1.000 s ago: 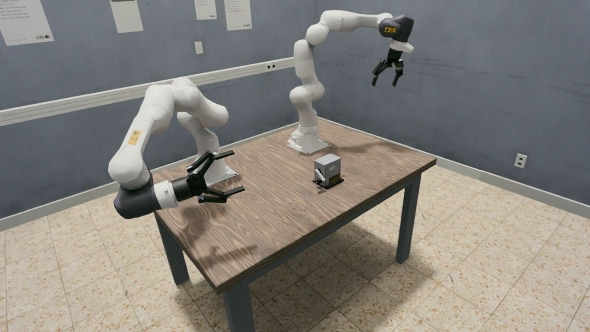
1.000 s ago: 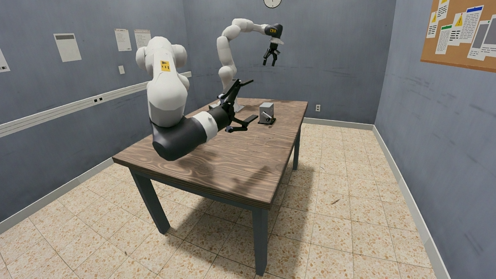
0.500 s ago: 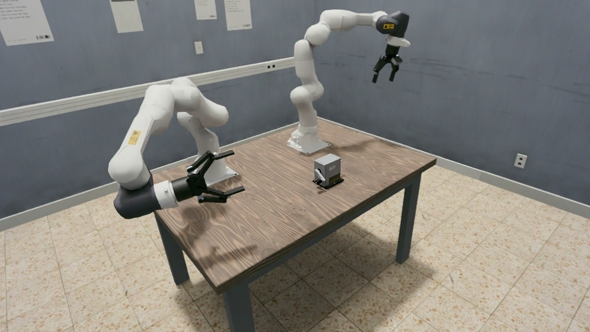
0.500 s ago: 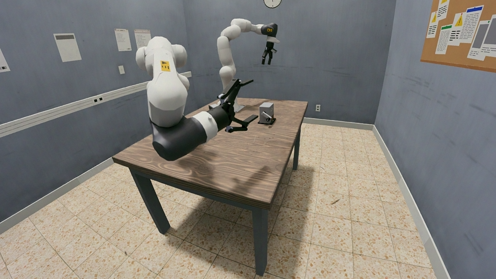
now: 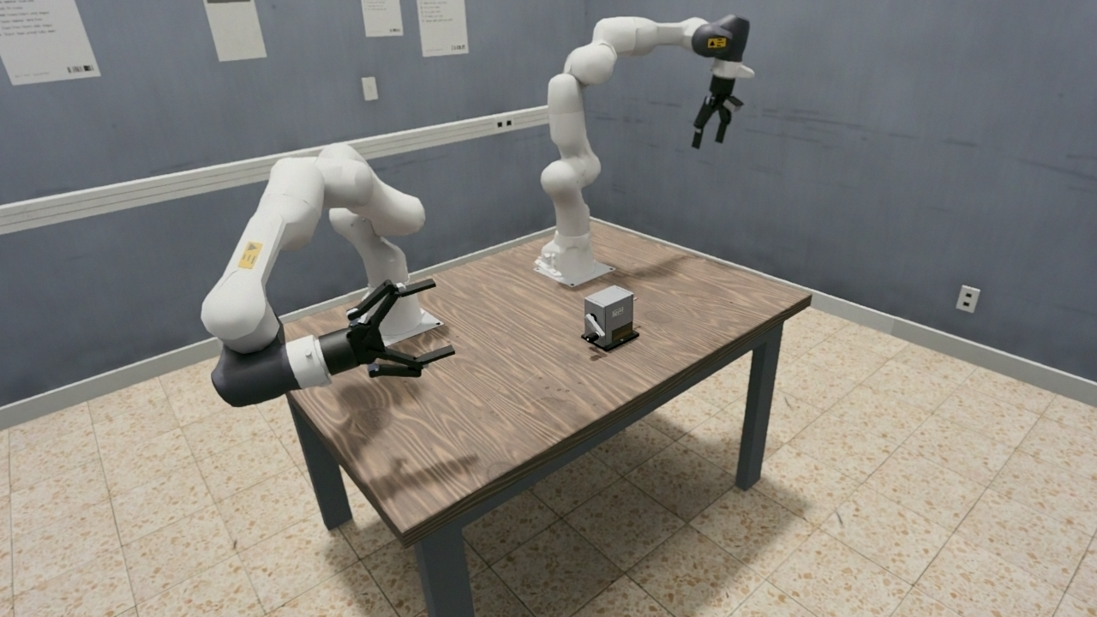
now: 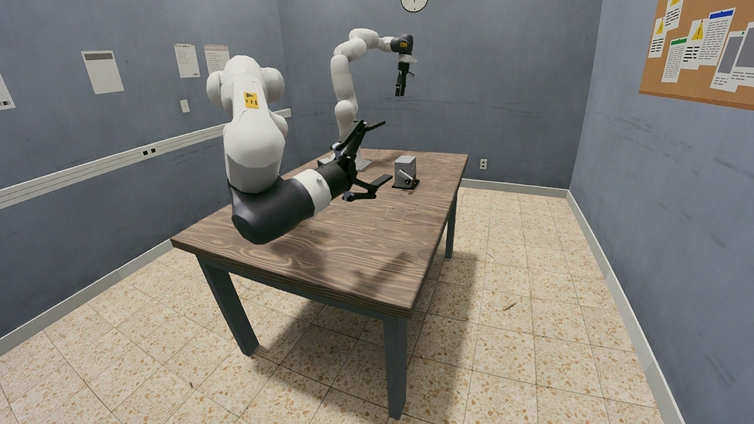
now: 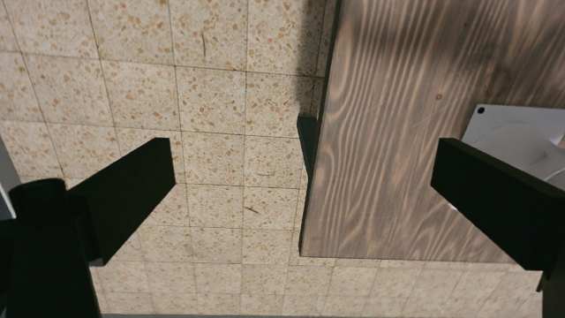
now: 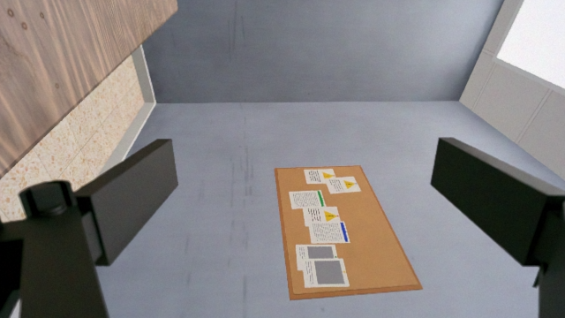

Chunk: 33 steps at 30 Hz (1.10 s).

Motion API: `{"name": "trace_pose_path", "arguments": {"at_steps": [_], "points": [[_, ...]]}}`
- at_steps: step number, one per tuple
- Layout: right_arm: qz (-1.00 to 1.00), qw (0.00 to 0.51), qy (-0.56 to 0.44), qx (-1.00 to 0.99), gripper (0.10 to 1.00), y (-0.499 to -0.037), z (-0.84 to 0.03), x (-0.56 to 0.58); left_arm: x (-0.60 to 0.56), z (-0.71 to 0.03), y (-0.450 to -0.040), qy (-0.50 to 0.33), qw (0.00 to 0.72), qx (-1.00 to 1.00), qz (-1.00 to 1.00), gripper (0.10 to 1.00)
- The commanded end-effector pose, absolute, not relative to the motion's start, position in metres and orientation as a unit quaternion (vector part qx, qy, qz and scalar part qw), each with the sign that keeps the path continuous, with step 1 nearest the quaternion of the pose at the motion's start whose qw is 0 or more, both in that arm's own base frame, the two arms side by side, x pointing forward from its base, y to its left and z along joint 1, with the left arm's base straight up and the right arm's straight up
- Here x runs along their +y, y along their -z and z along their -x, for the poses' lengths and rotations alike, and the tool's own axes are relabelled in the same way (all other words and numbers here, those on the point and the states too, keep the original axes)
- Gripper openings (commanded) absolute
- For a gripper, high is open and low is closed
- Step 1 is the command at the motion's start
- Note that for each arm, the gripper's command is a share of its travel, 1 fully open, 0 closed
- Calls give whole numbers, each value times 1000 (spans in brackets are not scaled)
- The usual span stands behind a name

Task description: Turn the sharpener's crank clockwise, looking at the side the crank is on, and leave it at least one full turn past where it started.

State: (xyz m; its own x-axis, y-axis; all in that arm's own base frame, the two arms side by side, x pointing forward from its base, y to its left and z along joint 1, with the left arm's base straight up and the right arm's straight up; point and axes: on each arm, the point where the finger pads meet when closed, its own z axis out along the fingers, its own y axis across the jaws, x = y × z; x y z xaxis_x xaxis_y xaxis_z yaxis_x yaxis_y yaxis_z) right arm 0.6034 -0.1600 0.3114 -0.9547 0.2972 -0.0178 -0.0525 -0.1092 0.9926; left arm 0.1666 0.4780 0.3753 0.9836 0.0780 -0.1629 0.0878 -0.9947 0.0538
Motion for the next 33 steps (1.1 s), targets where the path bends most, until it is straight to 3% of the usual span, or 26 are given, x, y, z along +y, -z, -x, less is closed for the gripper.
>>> {"name": "trace_pose_path", "arguments": {"at_steps": [1,33], "points": [[-93,118,-739,657,1000,-312,-603,-160,488,-156,-378,71,26,90,-993,1000],[-93,118,-739,657,1000,-312,-603,-160,547,-32,-407,11,5,335,-942,1000]]}}
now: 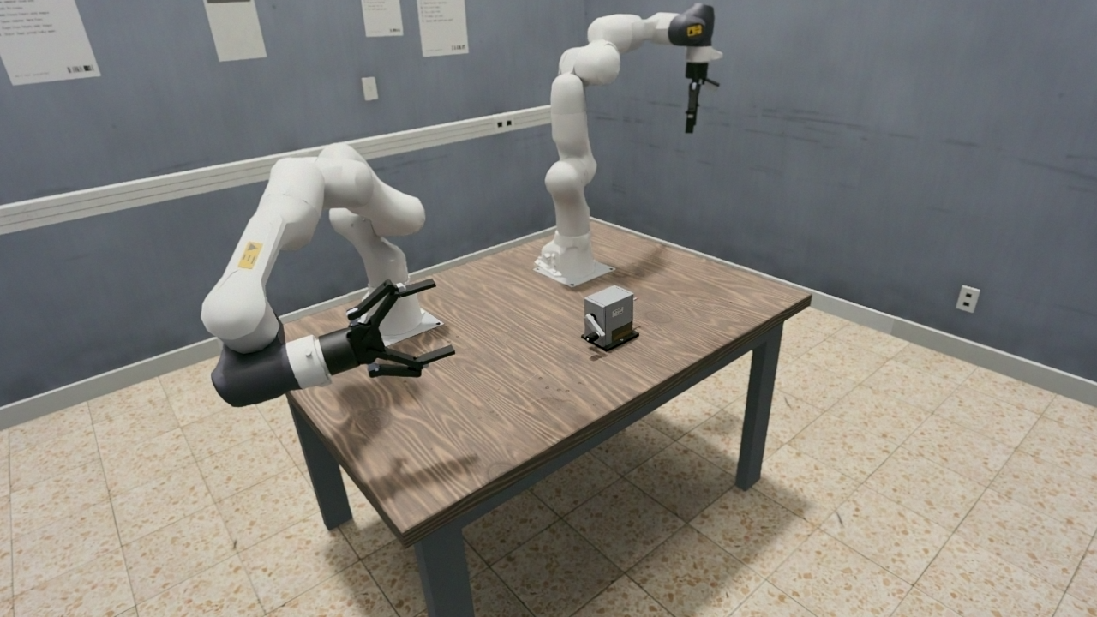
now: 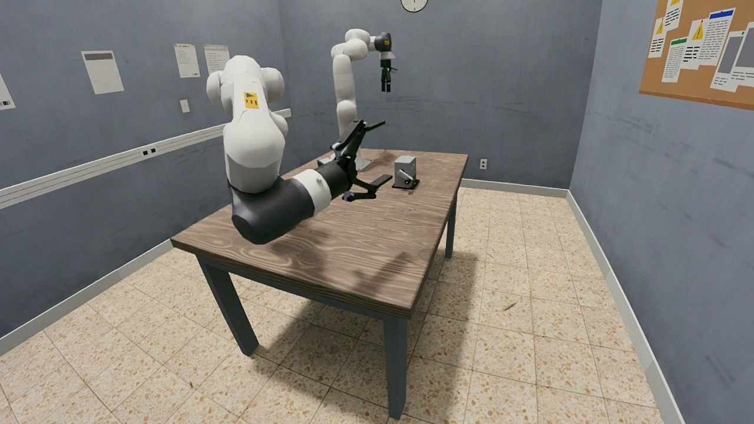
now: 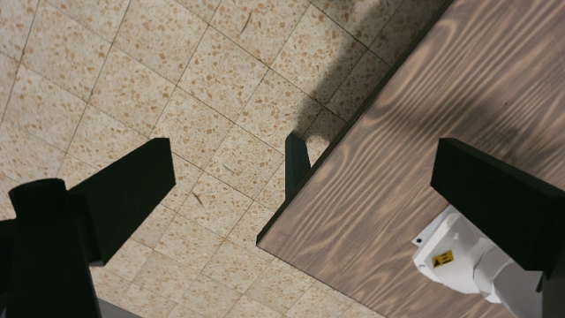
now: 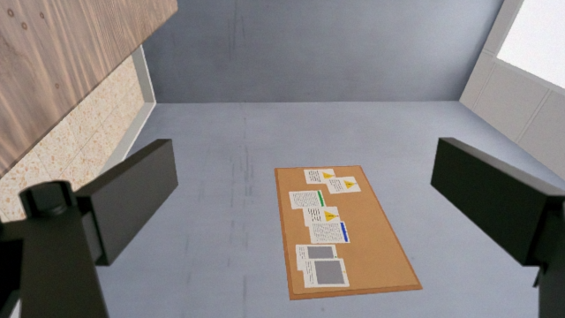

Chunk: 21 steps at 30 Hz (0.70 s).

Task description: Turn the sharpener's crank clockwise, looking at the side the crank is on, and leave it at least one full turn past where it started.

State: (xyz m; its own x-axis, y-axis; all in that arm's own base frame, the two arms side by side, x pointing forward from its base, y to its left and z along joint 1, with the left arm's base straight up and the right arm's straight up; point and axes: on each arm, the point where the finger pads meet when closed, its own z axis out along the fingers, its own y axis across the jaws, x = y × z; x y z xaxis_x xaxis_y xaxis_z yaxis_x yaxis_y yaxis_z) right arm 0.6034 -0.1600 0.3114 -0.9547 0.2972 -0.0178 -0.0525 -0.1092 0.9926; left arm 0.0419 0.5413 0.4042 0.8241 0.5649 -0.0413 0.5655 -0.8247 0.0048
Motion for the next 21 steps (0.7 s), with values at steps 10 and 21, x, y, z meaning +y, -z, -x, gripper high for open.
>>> {"name": "trace_pose_path", "arguments": {"at_steps": [10,21], "points": [[-93,118,-739,657,1000,-312,-603,-160,554,-6,-413,0,0,377,-926,1000],[-93,118,-739,657,1000,-312,-603,-160,554,-5,-413,0,0,378,-926,1000]]}}
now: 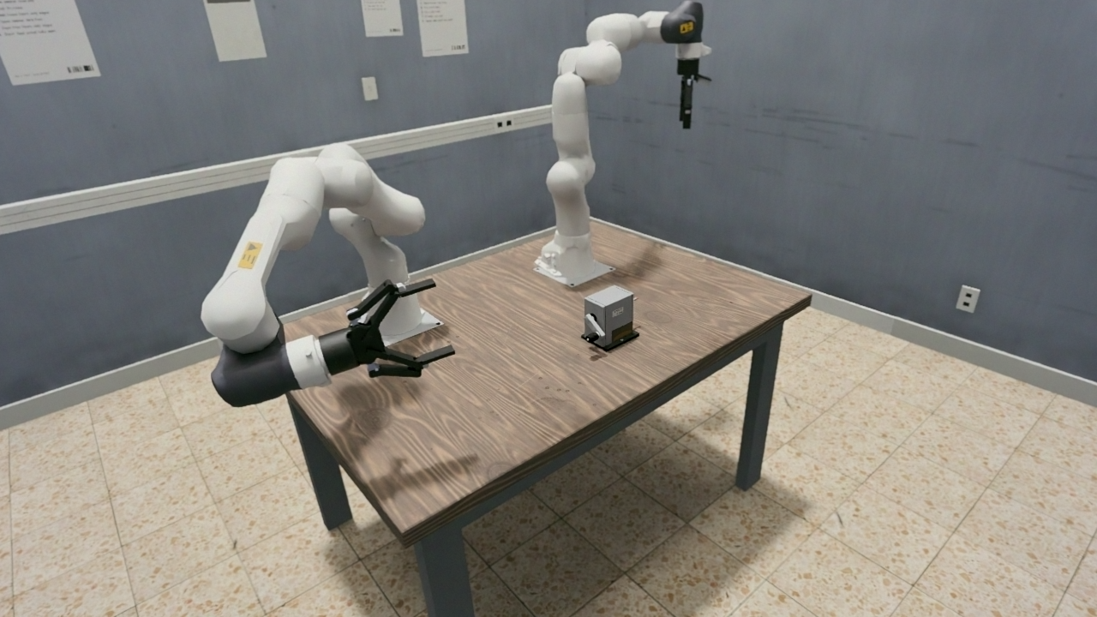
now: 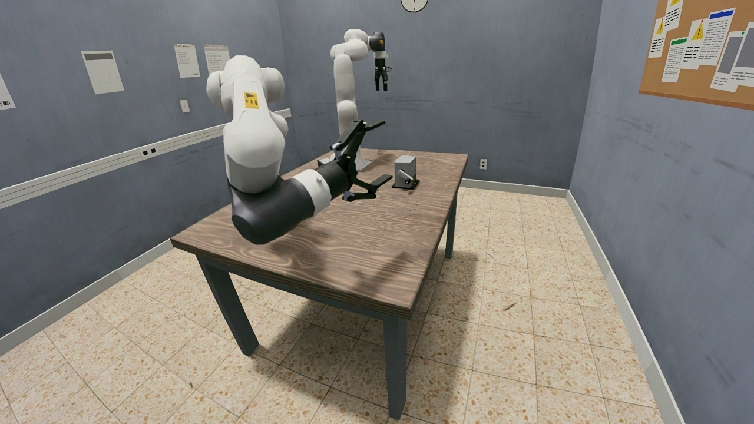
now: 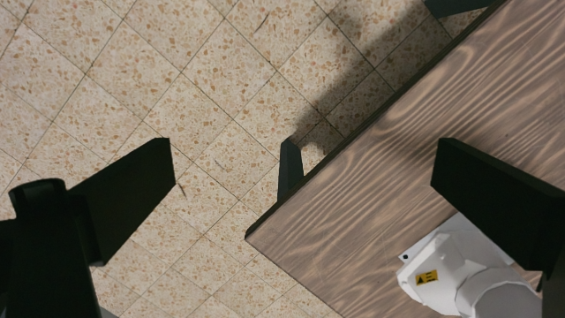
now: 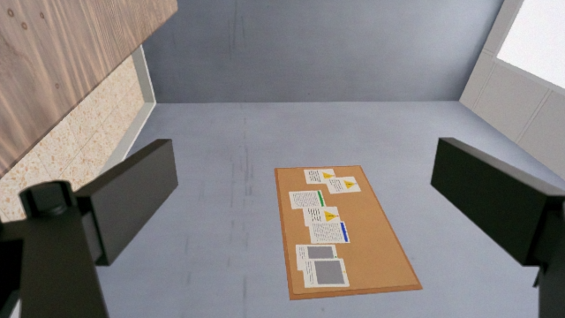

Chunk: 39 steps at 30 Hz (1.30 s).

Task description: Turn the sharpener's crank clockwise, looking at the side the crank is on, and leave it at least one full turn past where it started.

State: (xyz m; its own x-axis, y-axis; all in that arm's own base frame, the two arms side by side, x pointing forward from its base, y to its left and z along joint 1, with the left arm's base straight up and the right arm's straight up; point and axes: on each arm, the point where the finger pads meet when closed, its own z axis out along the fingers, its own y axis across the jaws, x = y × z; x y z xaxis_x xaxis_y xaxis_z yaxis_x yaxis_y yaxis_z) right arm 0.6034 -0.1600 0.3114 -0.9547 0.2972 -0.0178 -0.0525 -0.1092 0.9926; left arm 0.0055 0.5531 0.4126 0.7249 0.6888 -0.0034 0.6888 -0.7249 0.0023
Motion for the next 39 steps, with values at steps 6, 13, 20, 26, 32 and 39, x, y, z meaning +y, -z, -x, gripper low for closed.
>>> {"name": "trace_pose_path", "arguments": {"at_steps": [6,13,20,26,32,39], "points": [[-78,88,-716,688,1000,-293,-607,-121,554,-5,-413,0,0,378,-926,1000],[-45,44,-675,735,1000,-265,-604,-62,554,-5,-413,0,0,378,-926,1000],[15,-6,-608,794,1000,-228,-590,5,554,-5,-413,0,0,378,-926,1000],[48,-25,-573,817,1000,-211,-581,32,554,-5,-413,0,0,378,-926,1000],[93,-45,-530,842,1000,-193,-569,59,554,-5,-413,0,0,378,-926,1000],[140,-60,-485,861,1000,-177,-558,82,554,-5,-413,0,0,378,-926,1000]]}}
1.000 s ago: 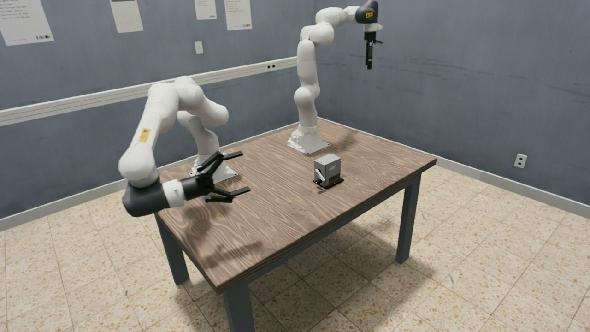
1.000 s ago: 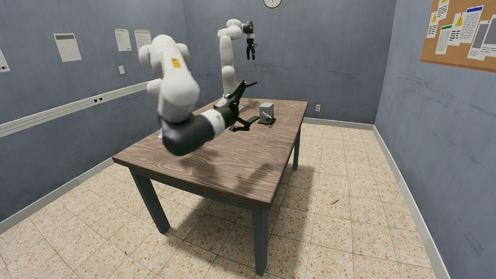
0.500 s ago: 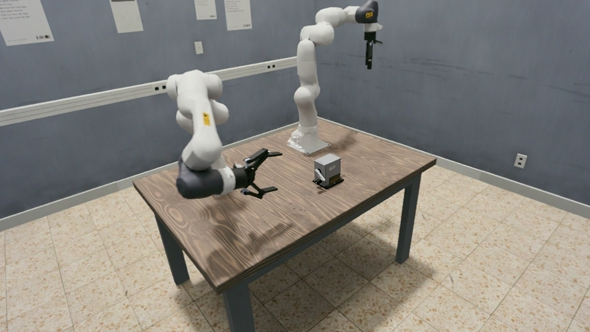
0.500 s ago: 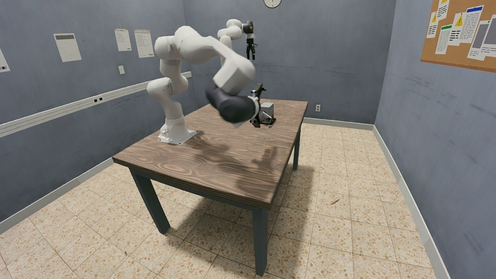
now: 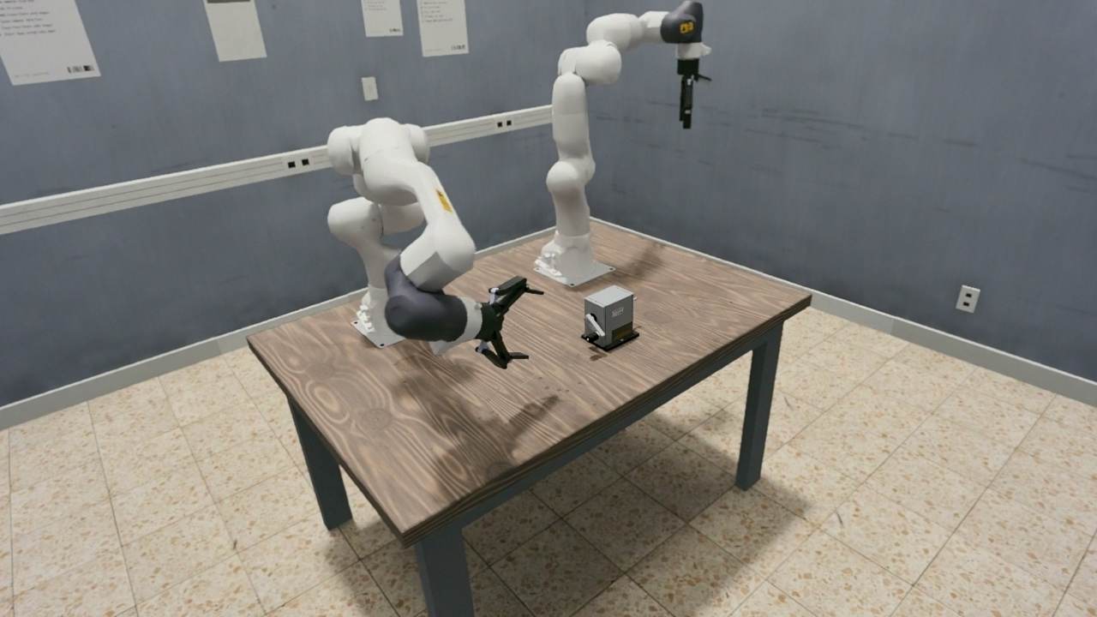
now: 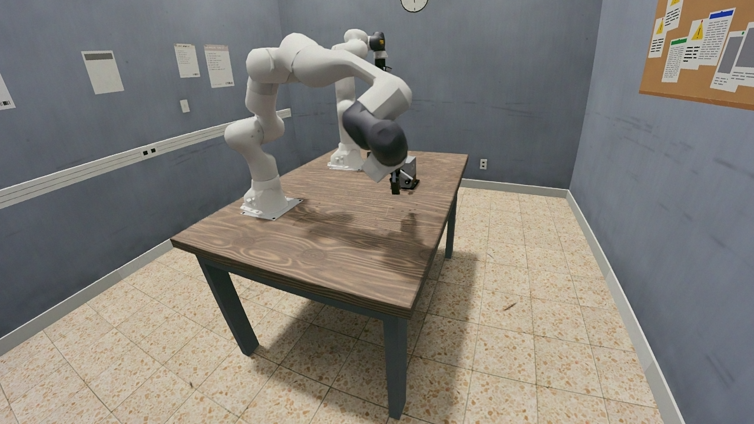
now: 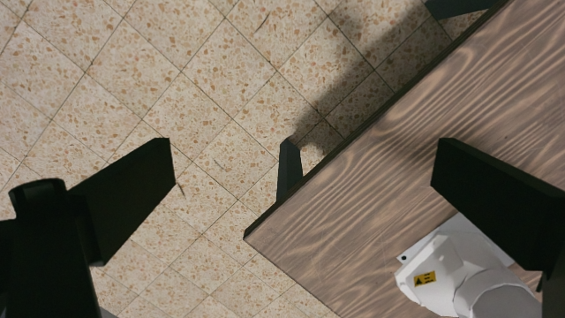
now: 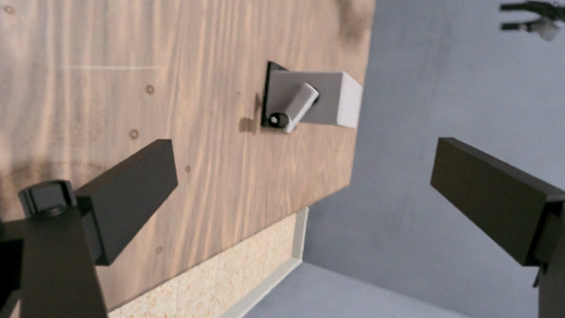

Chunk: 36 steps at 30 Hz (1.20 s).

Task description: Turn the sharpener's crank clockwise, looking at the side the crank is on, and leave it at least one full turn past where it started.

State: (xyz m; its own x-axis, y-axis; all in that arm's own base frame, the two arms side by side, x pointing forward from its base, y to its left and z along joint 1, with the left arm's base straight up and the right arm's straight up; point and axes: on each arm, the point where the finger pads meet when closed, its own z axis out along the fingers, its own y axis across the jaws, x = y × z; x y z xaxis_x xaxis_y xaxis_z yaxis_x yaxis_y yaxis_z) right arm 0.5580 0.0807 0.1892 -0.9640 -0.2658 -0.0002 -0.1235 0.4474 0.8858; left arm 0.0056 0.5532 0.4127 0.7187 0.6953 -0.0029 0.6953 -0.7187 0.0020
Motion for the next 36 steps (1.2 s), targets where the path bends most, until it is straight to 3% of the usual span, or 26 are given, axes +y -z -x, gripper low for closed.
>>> {"name": "trace_pose_path", "arguments": {"at_steps": [1,36], "points": [[-147,62,479,-863,1000,-175,-556,85,554,-5,-413,0,0,378,-926,1000],[-383,79,271,-880,1000,-134,-527,156,554,-5,-413,0,0,378,-926,1000]]}}
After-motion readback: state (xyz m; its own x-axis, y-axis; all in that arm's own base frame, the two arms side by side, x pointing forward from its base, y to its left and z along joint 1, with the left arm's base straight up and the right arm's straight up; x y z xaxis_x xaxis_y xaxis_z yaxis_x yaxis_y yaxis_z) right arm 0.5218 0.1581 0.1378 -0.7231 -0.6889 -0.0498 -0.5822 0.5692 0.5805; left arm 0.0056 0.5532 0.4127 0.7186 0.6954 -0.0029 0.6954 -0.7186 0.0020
